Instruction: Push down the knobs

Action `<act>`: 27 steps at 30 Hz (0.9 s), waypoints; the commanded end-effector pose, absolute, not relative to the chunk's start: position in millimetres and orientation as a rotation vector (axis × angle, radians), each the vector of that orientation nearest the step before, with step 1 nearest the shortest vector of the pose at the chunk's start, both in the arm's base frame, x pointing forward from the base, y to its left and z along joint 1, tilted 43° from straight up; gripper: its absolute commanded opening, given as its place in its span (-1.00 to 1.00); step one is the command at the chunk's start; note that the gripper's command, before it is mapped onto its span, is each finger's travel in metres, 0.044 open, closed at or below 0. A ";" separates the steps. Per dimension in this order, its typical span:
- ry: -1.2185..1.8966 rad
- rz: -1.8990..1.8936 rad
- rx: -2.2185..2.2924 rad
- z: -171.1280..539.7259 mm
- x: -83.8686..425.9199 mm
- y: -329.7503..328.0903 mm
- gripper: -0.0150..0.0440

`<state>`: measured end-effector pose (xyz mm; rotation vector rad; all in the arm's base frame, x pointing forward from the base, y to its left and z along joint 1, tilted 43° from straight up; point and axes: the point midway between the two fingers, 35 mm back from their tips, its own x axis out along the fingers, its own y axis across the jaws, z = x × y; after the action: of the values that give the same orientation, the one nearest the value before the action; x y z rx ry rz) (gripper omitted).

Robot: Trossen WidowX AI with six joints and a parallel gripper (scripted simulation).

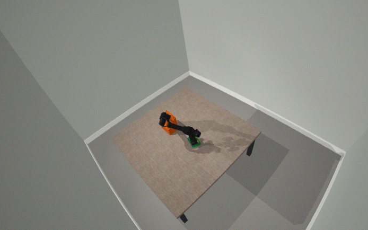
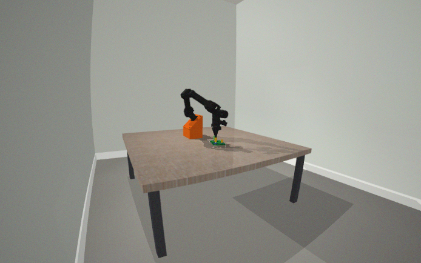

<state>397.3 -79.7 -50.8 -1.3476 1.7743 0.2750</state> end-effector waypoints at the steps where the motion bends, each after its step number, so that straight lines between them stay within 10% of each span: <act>1: 1.782 0.263 -1.340 -57.2 397.3 -87.4 -0.49; 27: 1.783 0.263 -1.340 -59.2 397.2 -89.3 -0.49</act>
<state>397.1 -82.0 -53.3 -1.3482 1.7752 0.2751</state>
